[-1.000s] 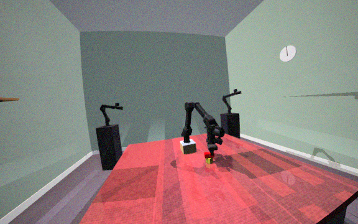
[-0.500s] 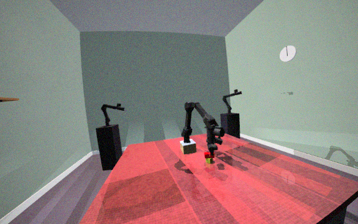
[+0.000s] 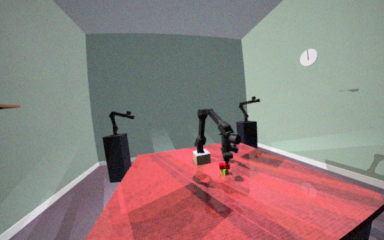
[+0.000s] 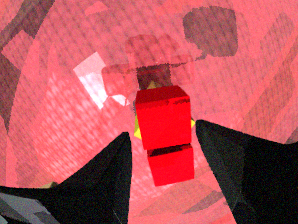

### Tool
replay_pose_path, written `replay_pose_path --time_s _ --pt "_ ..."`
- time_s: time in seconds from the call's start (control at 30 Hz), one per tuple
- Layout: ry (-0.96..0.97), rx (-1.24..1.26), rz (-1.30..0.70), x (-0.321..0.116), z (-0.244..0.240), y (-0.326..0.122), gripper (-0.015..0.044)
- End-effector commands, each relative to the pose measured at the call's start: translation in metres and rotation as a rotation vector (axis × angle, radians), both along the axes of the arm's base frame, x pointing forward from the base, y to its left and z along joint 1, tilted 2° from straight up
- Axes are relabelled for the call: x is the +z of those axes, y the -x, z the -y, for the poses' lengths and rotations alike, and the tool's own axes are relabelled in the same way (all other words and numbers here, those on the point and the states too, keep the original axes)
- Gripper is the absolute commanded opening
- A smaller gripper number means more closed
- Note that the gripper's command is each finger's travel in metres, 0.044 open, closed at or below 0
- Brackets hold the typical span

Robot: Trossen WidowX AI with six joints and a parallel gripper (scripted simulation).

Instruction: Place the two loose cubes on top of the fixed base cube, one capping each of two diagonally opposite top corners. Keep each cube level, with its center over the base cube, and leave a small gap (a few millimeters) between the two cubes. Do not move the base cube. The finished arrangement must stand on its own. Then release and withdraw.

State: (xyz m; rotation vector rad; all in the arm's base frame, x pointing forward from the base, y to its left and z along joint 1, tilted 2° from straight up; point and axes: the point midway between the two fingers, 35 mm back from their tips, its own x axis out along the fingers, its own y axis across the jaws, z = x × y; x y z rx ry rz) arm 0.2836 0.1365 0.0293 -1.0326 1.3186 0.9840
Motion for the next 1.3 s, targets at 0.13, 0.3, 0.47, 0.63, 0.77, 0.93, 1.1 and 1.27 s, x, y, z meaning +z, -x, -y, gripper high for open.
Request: replay_pose_path --time_s 0.13,0.3,0.47,0.63,0.77,0.93,1.1,1.27 --pt "-0.005 -0.001 0.009 0.012 -0.002 -0.002 0.0205" --pt "-0.005 -0.001 0.009 0.017 -0.002 -0.002 0.0205" --pt "-0.005 -0.001 0.009 0.022 -0.002 -0.002 0.0205" --pt "-0.005 -0.001 0.009 0.027 -0.002 -0.001 0.0205" --pt "-0.005 -0.001 0.009 0.032 -0.002 -0.001 0.0205" --pt "-0.005 -0.001 0.009 0.037 -0.002 -0.001 0.0205" --pt "-0.005 -0.001 0.009 0.042 -0.002 -0.001 0.0205" --pt "-0.005 -0.001 0.009 0.048 -0.002 -0.001 0.0205"
